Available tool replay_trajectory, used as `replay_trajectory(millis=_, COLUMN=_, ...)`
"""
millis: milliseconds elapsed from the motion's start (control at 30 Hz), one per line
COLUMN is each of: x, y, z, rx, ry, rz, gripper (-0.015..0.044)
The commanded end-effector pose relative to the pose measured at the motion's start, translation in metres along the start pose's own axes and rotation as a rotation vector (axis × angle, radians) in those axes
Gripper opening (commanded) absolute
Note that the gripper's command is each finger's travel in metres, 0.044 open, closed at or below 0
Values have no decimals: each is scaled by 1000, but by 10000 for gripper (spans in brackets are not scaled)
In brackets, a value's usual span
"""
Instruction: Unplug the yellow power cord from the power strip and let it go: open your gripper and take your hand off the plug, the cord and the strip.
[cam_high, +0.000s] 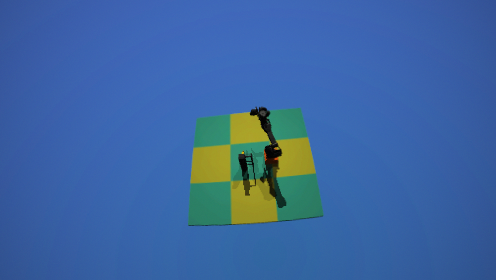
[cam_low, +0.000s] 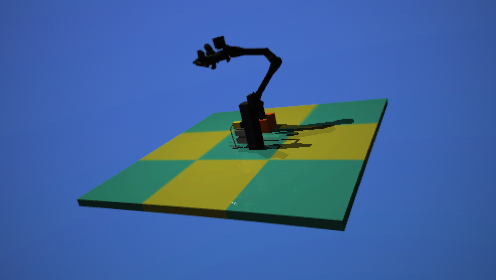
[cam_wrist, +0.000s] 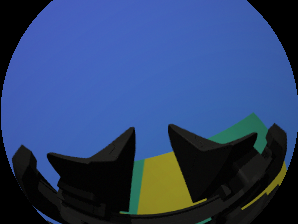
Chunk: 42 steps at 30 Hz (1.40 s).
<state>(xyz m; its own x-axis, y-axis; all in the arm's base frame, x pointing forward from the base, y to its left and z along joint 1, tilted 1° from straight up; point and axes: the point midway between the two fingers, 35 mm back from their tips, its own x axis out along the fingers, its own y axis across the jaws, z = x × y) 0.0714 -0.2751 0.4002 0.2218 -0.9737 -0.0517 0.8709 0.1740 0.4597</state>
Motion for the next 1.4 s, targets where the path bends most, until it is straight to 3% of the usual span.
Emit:
replay_trajectory(millis=0, x=17, y=20, z=-53, rx=82, ry=215, rz=31, gripper=160)
replay_trajectory(millis=167, x=21, y=49, z=-135, rx=117, ry=525, rz=35, gripper=160)
replay_trajectory(millis=400, x=-9, y=78, z=-231, rx=102, ry=884, rz=-27, gripper=160)
replay_trajectory(millis=733, x=-111, y=86, z=-348, rx=-37, ry=1324, rz=-373, gripper=160)
replay_trajectory(millis=867, x=-152, y=77, z=-371, rx=-142, ry=1389, rz=-527, gripper=160)
replay_trajectory(millis=1367, x=-166, y=80, z=-375, rx=-148, ry=1392, rz=-534, gripper=160)
